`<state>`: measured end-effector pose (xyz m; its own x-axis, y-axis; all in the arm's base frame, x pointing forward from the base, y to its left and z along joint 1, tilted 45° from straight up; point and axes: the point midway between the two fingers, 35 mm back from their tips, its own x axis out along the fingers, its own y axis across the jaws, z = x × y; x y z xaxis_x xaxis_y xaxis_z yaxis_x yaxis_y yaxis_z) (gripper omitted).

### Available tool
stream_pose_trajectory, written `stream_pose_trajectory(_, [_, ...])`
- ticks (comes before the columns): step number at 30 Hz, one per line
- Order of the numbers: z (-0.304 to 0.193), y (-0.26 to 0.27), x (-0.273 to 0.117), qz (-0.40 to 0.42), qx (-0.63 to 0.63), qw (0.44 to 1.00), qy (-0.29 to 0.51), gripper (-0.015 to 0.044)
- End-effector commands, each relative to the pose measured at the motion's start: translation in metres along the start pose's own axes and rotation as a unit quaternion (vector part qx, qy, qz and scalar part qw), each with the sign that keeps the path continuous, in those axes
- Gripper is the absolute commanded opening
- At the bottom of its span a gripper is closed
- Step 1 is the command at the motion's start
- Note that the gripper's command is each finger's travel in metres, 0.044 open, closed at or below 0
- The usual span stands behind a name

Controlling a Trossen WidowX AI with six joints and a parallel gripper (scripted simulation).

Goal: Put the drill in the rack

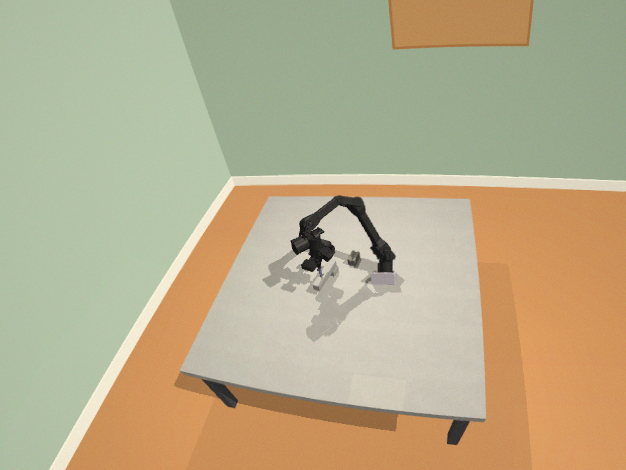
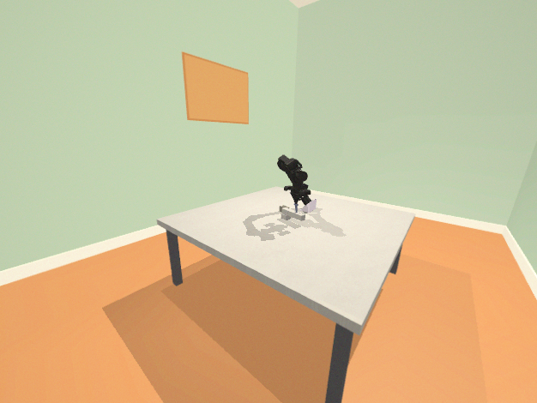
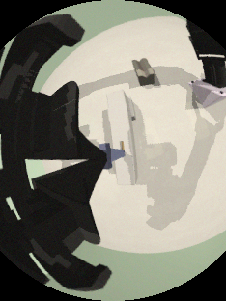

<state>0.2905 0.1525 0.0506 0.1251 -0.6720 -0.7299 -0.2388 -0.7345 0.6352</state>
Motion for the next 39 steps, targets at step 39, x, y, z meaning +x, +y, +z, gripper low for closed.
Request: stream_pose_trajectory(39, [0.007,0.002,0.031,0.015,-0.002,1.0,-0.016,0.0])
